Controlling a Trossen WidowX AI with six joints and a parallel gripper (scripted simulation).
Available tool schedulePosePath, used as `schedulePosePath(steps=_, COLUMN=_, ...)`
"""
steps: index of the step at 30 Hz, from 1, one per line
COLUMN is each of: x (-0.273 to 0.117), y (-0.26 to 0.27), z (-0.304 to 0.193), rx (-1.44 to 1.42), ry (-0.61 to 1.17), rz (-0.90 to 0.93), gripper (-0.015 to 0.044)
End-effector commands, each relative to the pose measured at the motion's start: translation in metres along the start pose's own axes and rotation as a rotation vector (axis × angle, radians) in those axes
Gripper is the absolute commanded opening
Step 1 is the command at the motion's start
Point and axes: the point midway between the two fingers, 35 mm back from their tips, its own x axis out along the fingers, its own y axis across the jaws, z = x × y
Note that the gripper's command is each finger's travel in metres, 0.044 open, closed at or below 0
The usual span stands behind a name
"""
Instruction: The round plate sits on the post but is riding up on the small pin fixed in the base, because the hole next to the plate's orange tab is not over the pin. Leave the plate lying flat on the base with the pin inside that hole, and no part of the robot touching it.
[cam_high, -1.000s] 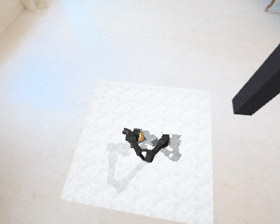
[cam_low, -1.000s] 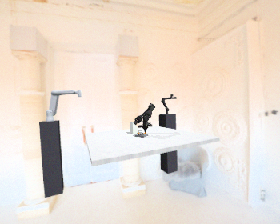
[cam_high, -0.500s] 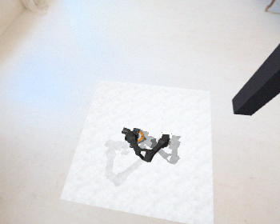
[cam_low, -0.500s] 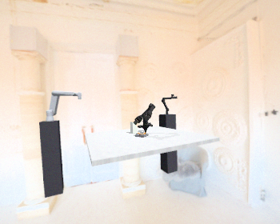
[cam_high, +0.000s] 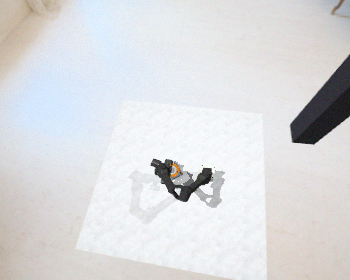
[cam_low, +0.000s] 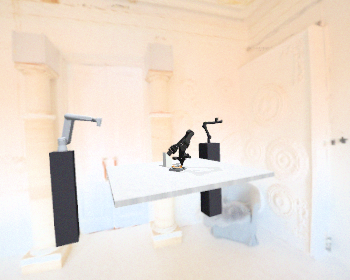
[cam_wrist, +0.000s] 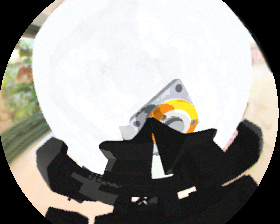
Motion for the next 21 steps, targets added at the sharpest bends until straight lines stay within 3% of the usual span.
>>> schedulePosePath(steps=1, x=-0.001, y=-0.003, z=0.007, rx=-0.012, ry=-0.01, rz=-0.001, gripper=0.0)
schedulePosePath(steps=21, x=-0.002, y=-0.024, z=0.022, rx=-0.013, ry=-0.01, rz=-0.002, gripper=0.0)
